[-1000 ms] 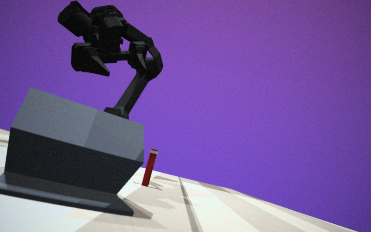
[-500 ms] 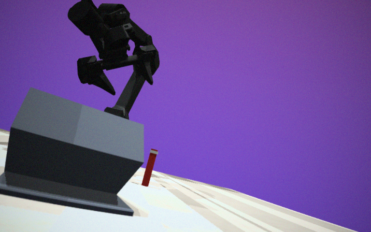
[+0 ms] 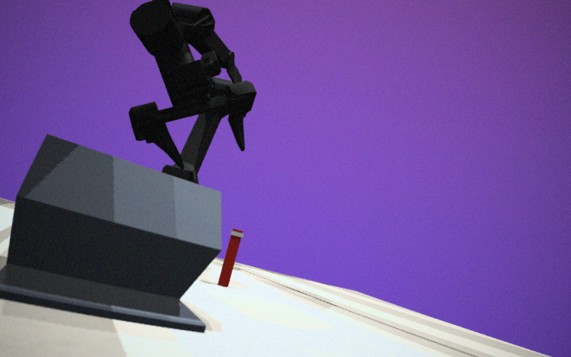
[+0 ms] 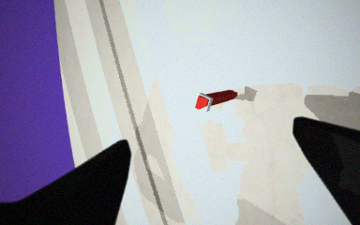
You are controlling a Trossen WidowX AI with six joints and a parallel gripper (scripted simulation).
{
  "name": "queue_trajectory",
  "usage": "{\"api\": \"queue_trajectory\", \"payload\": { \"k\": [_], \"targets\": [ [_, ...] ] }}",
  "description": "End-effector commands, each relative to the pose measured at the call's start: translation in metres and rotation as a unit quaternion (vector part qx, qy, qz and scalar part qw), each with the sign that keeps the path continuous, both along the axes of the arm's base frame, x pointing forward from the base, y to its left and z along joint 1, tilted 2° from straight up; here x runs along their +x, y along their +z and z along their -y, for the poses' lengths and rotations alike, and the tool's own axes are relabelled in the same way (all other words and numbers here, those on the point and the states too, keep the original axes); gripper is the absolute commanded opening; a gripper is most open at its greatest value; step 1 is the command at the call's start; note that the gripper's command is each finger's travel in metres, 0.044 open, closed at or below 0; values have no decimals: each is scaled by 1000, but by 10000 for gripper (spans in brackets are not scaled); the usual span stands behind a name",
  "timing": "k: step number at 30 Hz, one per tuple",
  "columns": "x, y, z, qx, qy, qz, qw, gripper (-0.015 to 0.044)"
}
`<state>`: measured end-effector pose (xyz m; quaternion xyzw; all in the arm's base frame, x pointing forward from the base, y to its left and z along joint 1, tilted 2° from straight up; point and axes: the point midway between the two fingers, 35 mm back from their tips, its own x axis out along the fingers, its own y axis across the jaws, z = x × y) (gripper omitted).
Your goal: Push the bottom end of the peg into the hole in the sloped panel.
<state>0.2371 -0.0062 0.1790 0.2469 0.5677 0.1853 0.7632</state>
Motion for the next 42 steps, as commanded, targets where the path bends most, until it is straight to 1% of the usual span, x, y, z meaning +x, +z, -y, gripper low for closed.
{"api": "queue_trajectory", "payload": {
  "k": [1,22,42],
  "targets": [
    [2,-6,-4,-10,-6,-29,1000,440],
    [8,-31,-33,-92,-54,-154,982,440],
    [16,-49,-61,-189,-124,-207,952,440]
  ]
}}
